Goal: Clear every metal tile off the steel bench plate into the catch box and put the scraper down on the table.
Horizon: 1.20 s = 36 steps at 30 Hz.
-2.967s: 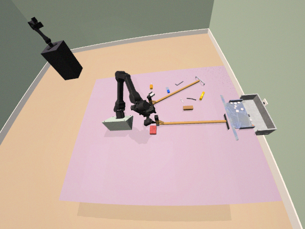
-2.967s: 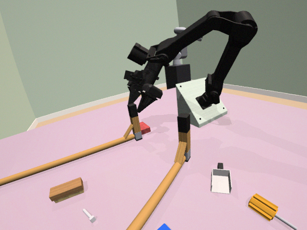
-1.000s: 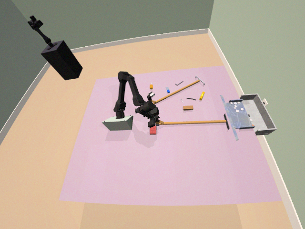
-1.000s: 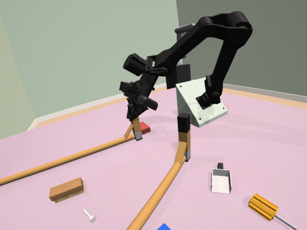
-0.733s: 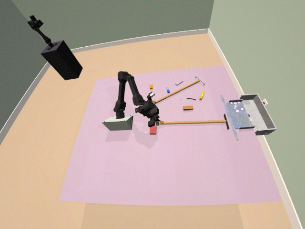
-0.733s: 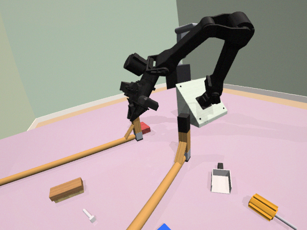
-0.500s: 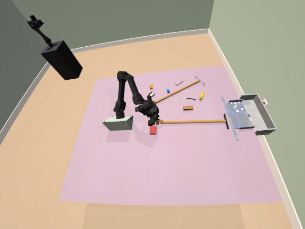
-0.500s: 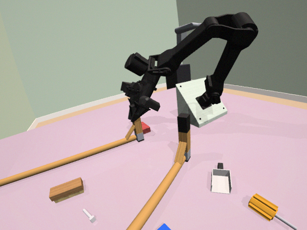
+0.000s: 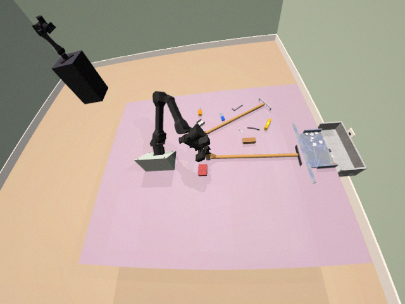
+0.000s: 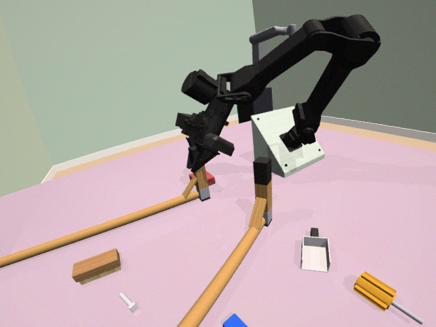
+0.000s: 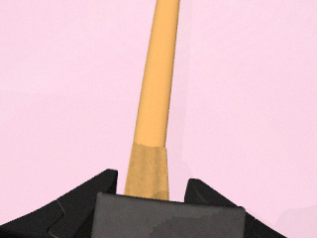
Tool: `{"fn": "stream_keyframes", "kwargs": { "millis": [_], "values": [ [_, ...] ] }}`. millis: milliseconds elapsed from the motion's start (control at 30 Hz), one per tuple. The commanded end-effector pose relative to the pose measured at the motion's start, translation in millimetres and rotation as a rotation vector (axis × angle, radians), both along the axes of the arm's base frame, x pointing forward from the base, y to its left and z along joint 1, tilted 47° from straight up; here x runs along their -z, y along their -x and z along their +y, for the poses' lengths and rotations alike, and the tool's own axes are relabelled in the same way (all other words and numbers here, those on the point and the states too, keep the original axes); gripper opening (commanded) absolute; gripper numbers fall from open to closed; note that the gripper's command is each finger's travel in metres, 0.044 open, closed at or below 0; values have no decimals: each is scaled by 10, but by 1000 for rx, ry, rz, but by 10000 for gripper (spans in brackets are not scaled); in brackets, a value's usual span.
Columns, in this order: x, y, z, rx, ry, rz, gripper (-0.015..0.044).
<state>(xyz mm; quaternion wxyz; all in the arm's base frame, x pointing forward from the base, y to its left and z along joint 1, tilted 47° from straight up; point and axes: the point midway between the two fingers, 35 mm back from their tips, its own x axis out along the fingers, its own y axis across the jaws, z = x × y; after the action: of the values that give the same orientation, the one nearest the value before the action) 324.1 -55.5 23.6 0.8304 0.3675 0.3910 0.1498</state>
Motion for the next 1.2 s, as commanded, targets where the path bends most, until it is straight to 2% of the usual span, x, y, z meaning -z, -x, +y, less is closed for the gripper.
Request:
{"fn": "stream_keyframes", "kwargs": {
  "millis": [0,1167],
  "values": [
    [-93,-9,46,-8,4,-20,0],
    [-392,60,341,-19,-2,-33,0]
  ]
}}
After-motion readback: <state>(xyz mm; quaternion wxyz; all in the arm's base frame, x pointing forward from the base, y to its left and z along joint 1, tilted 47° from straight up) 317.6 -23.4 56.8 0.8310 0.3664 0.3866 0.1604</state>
